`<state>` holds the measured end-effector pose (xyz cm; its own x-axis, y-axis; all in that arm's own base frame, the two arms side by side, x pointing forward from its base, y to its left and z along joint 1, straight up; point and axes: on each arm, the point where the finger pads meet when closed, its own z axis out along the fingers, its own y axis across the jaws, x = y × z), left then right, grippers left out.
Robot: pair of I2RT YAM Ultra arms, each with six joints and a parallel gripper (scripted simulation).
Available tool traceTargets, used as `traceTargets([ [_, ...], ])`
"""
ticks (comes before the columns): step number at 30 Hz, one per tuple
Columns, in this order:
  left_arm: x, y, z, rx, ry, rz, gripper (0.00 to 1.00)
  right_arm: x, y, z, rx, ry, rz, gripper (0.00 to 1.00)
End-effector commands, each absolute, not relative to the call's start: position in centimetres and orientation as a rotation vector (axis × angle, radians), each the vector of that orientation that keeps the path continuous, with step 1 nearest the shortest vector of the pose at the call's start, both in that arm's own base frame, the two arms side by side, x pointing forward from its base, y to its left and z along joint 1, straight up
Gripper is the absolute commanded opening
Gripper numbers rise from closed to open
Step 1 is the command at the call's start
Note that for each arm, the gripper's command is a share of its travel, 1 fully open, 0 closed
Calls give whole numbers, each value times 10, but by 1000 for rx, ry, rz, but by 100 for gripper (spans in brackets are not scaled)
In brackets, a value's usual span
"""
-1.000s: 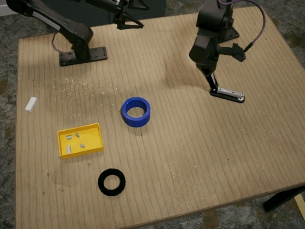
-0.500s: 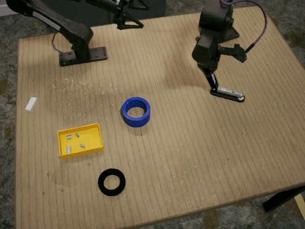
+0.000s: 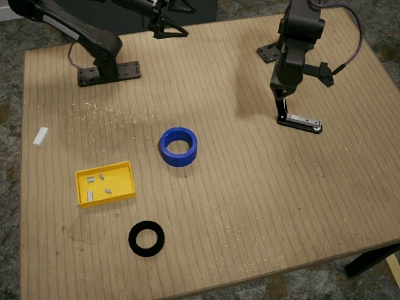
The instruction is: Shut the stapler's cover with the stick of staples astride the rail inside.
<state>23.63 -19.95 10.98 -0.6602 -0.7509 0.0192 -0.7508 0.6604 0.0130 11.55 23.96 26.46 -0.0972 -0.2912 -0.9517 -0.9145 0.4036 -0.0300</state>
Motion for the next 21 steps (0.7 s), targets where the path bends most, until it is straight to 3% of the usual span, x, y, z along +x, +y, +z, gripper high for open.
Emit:
traceTargets([
  [1,239,-198,124,1245,-2816,58,0,115,238,269,-1076,1611,758,100],
  [21,252,-184,125,1150,-2608,187,0,115,238,269,-1076,1611,758,100],
])
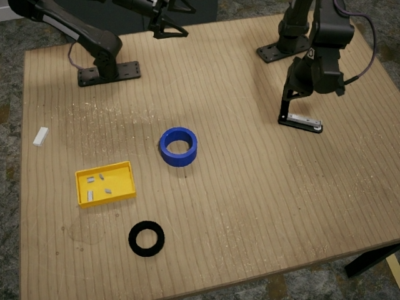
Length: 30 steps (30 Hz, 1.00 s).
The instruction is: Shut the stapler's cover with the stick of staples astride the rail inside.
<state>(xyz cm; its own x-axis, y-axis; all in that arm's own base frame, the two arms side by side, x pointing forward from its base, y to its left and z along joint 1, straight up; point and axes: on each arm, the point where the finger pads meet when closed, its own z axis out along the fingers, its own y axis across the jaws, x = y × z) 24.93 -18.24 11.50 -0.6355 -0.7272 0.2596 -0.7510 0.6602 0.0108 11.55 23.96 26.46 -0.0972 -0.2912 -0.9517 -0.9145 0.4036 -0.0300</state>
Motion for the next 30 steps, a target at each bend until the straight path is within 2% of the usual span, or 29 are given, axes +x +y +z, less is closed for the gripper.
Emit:
traceTargets([
  [1,253,-183,125,1145,-2597,194,0,115,238,269,-1076,1611,758,100],
  [30,272,-163,122,1013,-2305,359,0,115,238,269,-1076,1611,758,100],
])
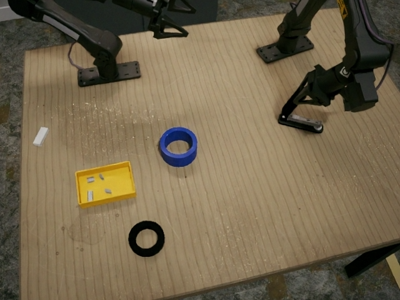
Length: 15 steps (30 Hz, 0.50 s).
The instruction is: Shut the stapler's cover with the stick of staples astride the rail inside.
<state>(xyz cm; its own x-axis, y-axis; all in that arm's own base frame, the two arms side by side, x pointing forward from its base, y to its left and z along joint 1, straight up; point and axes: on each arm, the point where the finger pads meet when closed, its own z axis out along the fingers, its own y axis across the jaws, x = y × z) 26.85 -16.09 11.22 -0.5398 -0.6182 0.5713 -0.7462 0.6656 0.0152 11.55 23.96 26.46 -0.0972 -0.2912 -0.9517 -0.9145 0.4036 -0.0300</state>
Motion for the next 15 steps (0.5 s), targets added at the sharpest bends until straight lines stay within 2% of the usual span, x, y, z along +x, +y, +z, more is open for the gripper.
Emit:
traceTargets([
  [1,272,-162,122,1008,-2293,365,0,115,238,269,-1076,1611,758,100],
  [15,272,-163,122,997,-2295,371,0,115,238,269,-1076,1611,758,100],
])
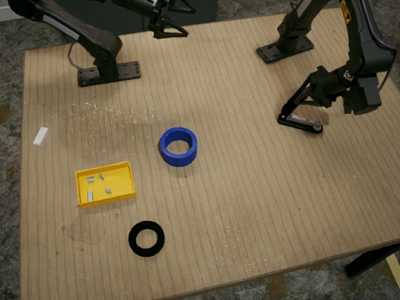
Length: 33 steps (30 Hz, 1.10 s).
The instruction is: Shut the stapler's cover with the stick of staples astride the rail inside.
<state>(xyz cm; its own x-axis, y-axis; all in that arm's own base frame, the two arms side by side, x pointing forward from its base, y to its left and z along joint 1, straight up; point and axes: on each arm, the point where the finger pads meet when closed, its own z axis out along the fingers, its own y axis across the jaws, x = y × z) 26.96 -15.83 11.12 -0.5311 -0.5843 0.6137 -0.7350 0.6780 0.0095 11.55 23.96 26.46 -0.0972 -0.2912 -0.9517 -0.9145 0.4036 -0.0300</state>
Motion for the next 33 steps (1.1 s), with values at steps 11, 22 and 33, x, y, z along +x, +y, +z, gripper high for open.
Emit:
traceTargets([
  [11,277,-157,130,1026,-2317,393,52,115,238,269,-1076,1611,758,100],
  [22,276,-153,134,1043,-2320,404,52,115,238,269,-1076,1611,758,100],
  [33,282,-145,141,1061,-2347,430,64,115,238,269,-1076,1611,758,100],
])
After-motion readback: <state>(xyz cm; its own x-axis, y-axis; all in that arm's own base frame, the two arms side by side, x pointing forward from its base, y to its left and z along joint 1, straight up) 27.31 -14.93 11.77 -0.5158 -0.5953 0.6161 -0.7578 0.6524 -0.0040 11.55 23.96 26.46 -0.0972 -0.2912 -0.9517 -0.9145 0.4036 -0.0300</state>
